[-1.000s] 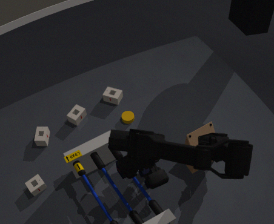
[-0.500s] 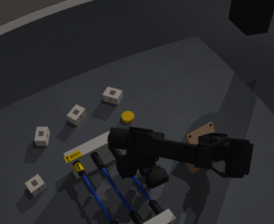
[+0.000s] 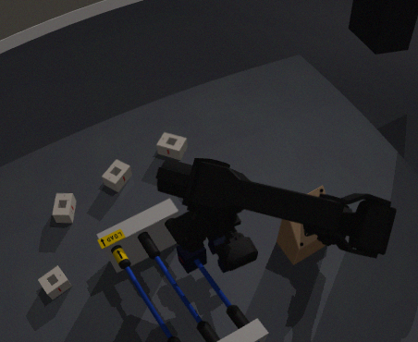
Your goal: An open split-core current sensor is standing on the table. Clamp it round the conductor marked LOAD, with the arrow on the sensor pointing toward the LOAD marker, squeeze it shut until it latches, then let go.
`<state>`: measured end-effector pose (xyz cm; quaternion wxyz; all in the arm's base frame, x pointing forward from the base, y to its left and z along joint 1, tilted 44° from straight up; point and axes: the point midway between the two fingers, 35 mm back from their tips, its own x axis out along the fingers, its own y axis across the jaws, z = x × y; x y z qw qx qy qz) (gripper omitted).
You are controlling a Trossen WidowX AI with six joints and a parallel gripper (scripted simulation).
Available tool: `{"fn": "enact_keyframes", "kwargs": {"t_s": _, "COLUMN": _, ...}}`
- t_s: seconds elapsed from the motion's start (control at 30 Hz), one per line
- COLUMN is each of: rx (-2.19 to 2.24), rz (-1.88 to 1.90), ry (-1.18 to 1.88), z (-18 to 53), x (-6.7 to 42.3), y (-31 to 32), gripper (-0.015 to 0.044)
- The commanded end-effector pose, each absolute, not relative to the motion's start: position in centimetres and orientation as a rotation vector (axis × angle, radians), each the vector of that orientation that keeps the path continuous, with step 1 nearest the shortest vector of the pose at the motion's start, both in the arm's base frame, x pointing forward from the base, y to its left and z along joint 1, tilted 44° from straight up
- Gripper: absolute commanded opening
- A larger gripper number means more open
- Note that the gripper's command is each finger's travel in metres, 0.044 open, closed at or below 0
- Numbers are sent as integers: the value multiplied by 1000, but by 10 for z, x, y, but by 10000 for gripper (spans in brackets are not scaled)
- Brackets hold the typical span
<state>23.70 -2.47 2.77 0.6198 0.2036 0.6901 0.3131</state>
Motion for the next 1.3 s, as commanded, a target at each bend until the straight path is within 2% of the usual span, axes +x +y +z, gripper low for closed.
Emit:
{"fn": "enact_keyframes", "kwargs": {"t_s": 0.0, "rx": 461, "rz": 718, "ry": 1581, "z": 49, "x": 238, "y": -43, "gripper": 0}}
{"fn": "enact_keyframes", "kwargs": {"t_s": 0.37, "rx": 380, "rz": 791, "ry": 1515, "z": 59, "x": 248, "y": -51, "gripper": 0}}
{"fn": "enact_keyframes", "kwargs": {"t_s": 1.27, "rx": -580, "rz": 1375, "ry": 646, "z": 61, "x": 367, "y": -16, "gripper": 0}}
